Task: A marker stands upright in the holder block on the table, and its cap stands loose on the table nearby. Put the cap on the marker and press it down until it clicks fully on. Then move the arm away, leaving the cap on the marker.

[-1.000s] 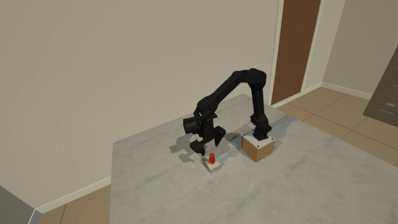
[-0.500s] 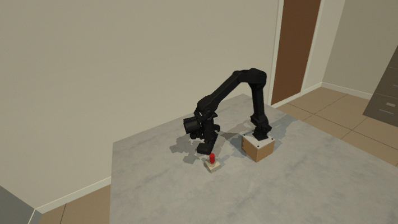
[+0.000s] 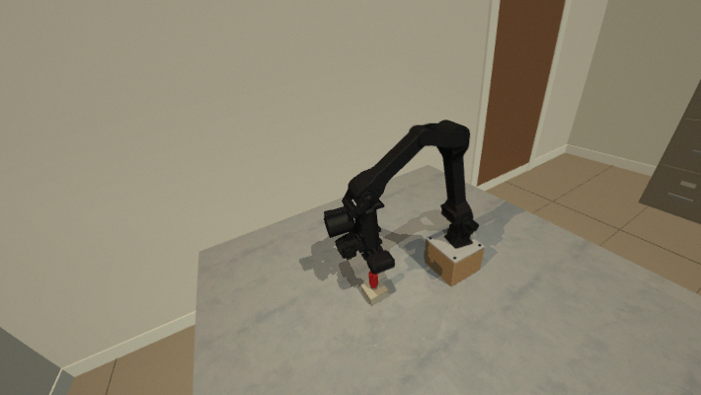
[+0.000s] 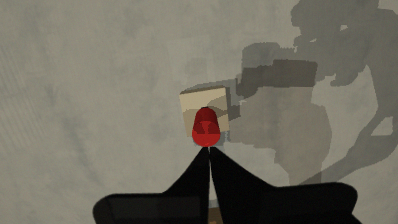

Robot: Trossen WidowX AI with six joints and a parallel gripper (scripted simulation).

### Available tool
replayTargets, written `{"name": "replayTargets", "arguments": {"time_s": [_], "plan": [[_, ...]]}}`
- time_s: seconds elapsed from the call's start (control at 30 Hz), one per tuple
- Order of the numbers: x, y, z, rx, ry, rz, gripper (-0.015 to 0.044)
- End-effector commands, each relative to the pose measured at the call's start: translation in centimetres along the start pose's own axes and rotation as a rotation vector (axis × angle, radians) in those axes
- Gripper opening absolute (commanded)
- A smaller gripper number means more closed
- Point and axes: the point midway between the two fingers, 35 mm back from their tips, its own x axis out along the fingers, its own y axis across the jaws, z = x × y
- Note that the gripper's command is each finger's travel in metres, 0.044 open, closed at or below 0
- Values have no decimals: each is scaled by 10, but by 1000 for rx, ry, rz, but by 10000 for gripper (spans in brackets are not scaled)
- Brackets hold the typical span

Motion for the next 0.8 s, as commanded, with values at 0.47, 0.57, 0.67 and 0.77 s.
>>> {"name": "replayTargets", "arguments": {"time_s": [0.47,0.57,0.67,0.77], "plan": [[9,0,0,-121,1,-3,0],[14,0,0,-121,1,-3,0],[18,0,0,-121,1,-3,0],[21,0,0,-121,1,-3,0]]}}
